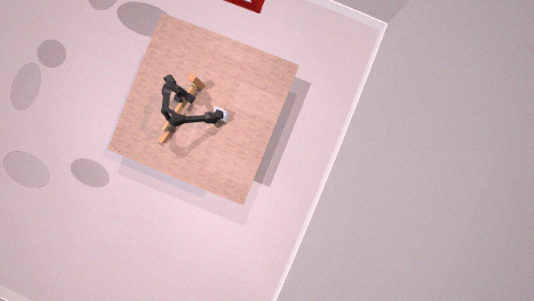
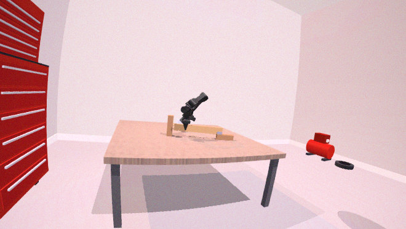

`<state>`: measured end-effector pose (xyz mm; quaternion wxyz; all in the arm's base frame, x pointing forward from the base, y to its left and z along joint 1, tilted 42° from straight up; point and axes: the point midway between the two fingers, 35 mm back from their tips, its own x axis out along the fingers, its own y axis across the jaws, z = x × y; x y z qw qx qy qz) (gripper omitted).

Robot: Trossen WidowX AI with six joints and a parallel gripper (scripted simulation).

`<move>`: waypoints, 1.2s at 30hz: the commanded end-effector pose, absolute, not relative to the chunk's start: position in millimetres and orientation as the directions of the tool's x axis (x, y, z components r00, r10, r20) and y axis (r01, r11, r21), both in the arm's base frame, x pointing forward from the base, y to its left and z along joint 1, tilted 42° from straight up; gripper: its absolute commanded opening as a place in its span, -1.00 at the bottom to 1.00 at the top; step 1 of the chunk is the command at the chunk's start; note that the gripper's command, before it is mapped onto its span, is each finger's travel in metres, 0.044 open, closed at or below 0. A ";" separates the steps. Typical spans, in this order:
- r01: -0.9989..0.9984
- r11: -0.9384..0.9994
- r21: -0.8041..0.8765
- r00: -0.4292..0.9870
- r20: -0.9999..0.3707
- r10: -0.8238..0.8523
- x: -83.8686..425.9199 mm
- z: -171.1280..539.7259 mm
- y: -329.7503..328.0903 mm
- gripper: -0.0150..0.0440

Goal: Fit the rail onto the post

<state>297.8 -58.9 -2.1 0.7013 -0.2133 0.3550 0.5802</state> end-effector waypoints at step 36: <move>-0.964 0.241 0.110 0.079 -0.750 0.657 299.2 2.5 -59.2 -0.49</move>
